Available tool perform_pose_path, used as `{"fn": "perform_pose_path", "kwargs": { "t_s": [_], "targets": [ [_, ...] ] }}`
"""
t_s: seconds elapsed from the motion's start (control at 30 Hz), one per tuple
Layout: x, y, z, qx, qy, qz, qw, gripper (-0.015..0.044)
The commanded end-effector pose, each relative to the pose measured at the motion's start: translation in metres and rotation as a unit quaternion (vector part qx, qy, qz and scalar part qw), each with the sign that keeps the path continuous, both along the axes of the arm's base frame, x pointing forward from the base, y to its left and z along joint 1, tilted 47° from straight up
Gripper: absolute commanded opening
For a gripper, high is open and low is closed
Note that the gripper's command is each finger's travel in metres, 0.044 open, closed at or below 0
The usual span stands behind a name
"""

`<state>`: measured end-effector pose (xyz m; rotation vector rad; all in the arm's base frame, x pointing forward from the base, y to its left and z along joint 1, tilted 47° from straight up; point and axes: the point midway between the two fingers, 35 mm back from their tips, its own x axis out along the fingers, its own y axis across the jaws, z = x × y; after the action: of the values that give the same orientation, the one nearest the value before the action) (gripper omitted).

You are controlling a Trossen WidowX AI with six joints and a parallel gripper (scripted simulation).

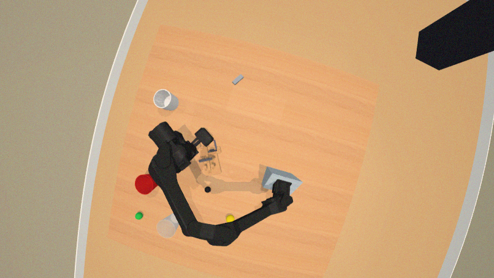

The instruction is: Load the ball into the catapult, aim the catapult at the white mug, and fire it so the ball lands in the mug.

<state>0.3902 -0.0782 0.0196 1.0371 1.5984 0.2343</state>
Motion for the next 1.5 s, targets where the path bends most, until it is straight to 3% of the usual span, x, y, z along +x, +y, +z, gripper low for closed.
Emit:
{"fn": "perform_pose_path", "kwargs": {
  "t_s": [0.0,0.7,1.47],
  "targets": [
    [-0.003,0.007,0.002,-0.001,-0.05,0.052,0.997,0.044],
    [-0.016,0.029,0.014,-0.015,-0.299,0.295,0.907,0.044],
    [-0.033,0.054,0.025,-0.025,-0.528,0.516,0.674,0.044]
  ]
}}
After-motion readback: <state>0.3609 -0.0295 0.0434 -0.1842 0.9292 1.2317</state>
